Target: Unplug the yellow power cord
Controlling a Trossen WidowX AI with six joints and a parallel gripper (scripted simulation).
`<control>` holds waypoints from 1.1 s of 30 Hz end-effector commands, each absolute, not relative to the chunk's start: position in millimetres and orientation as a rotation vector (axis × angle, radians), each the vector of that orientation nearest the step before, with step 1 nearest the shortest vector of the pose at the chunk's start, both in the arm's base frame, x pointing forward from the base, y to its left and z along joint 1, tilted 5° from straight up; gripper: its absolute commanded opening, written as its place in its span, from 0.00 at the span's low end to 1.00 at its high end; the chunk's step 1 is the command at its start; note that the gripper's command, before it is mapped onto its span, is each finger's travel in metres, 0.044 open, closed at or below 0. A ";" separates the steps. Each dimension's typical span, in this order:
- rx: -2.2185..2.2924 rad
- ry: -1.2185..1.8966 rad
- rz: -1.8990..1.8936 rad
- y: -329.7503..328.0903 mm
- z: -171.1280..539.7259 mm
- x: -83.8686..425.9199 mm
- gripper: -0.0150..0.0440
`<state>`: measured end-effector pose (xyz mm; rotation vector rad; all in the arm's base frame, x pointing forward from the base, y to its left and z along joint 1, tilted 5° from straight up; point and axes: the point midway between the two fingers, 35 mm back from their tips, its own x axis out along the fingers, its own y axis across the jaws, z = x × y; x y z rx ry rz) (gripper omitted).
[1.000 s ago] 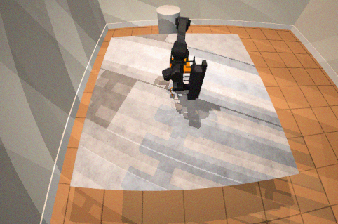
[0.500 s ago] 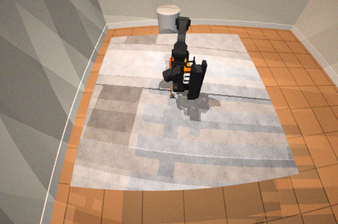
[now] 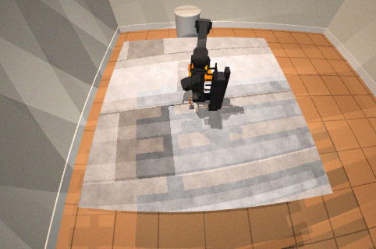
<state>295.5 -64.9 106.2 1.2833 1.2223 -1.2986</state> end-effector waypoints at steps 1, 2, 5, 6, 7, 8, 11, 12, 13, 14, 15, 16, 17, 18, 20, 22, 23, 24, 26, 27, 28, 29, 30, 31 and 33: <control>1.284 1.219 -1.295 -64.8 106.4 296.6 0.31; 1.284 1.219 -1.295 -64.8 106.4 296.6 0.30; 1.284 1.219 -1.295 -65.6 106.4 296.6 0.25; 1.284 1.219 -1.295 -66.4 106.3 296.6 0.25; 1.284 1.219 -1.295 -67.5 106.3 296.6 0.25; 1.284 1.219 -1.295 -68.8 106.3 296.6 0.25; 1.284 1.219 -1.296 -73.4 106.2 296.6 0.25; 1.284 1.219 -1.296 -75.0 106.1 296.6 0.25; 1.284 1.219 -1.296 -76.6 106.1 296.6 0.25; 1.284 1.219 -1.296 -78.2 106.0 296.5 0.25; 1.284 1.219 -1.296 -79.8 106.0 296.5 0.25; 1.284 1.219 -1.296 -81.4 105.9 296.4 0.25; 1.284 1.219 -1.297 -83.0 105.9 296.3 0.25; 1.284 1.219 -1.297 -84.6 105.8 296.2 0.25; 1.284 1.219 -1.297 -87.8 105.8 296.0 0.25; 1.284 1.219 -1.297 -91.0 105.7 295.7 0.25; 1.284 1.219 -1.298 -92.6 105.6 295.5 0.25; 1.284 1.219 -1.298 -94.3 105.6 295.3 0.25; 1.284 1.219 -1.298 -97.5 105.6 294.8 0.25; 1.284 1.219 -1.298 -99.1 105.6 294.5 0.25; 1.284 1.219 -1.299 -100.7 105.5 294.3 0.25; 1.284 1.219 -1.299 -102.3 105.5 293.9 0.25; 1.284 1.219 -1.299 -103.9 105.5 293.6 0.25; 1.284 1.219 -1.299 -105.5 105.6 293.2 0.25; 1.284 1.219 -1.299 -108.8 105.6 292.4 0.25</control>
